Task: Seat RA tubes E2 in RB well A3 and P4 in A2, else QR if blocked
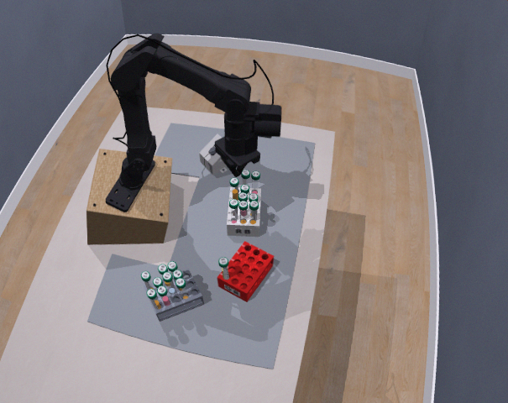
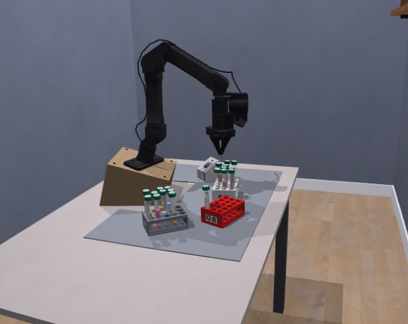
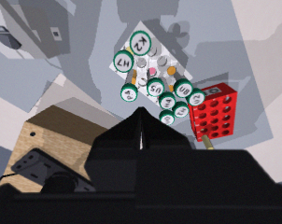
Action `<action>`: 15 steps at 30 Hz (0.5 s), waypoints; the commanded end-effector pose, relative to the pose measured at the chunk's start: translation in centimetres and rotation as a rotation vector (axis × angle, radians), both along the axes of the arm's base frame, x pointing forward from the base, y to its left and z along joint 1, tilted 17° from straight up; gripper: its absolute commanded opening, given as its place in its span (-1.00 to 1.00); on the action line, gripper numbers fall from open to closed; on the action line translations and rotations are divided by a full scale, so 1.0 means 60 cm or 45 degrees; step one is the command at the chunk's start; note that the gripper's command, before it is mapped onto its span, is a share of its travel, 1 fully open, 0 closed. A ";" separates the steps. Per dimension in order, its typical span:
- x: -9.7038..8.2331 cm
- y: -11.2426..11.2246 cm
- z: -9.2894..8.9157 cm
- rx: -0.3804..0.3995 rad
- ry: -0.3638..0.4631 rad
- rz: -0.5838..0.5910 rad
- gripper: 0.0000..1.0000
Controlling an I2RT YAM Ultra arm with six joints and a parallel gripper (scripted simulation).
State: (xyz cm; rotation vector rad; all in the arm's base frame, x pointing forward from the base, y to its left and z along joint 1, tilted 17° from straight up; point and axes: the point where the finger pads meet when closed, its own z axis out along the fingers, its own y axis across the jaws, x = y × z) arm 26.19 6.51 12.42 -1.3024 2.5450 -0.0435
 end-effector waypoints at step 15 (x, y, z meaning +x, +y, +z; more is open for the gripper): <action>-0.023 0.090 0.025 0.018 -0.062 -0.008 -1.00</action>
